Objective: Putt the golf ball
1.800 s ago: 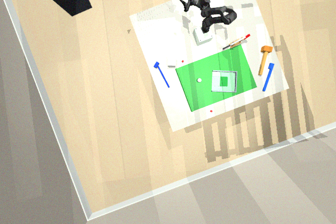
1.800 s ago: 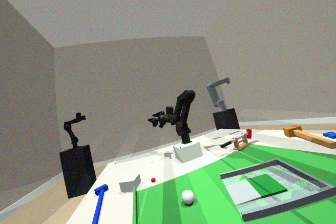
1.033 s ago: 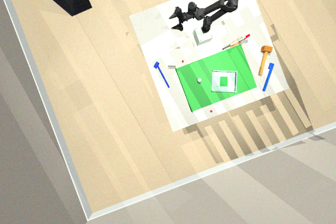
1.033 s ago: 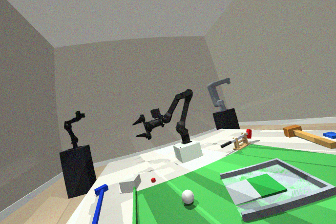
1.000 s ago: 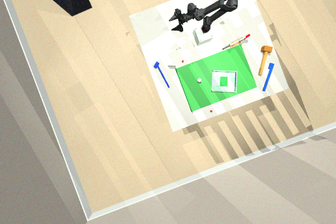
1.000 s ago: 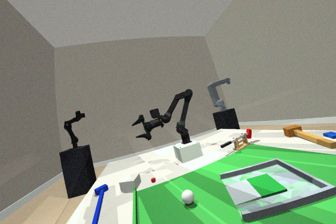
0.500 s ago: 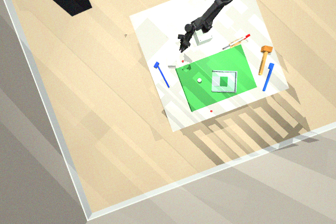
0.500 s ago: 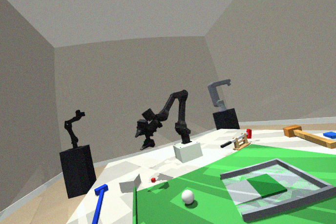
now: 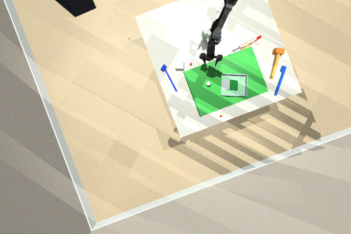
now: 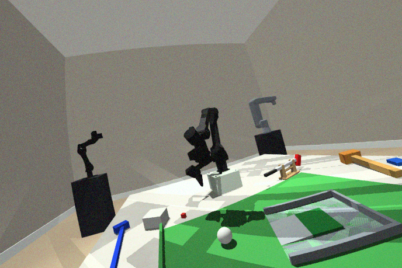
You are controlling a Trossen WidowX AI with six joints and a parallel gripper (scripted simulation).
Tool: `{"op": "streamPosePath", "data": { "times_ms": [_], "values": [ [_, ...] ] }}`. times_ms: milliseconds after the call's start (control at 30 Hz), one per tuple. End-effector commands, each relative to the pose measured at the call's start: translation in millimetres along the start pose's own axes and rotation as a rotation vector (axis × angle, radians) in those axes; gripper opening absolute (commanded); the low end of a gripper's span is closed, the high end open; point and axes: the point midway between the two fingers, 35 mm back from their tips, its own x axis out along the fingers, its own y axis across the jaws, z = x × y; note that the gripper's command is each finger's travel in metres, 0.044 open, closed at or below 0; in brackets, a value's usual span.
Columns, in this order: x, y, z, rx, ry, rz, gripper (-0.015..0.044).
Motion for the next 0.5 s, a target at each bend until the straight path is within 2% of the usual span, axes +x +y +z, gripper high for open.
{"op": "streamPosePath", "data": {
  "times_ms": [0, 233, 467],
  "values": [
    [16.2, 61.9, -39.9, -0.459, 0.194, 0.113, 0.044],
    [15.2, 124.6, -105.4, -1.03, 0.398, 0.311, 0.044],
    [-7.4, 169.2, -177.2, -1.611, 0.559, 0.576, 0.044]
  ]
}}
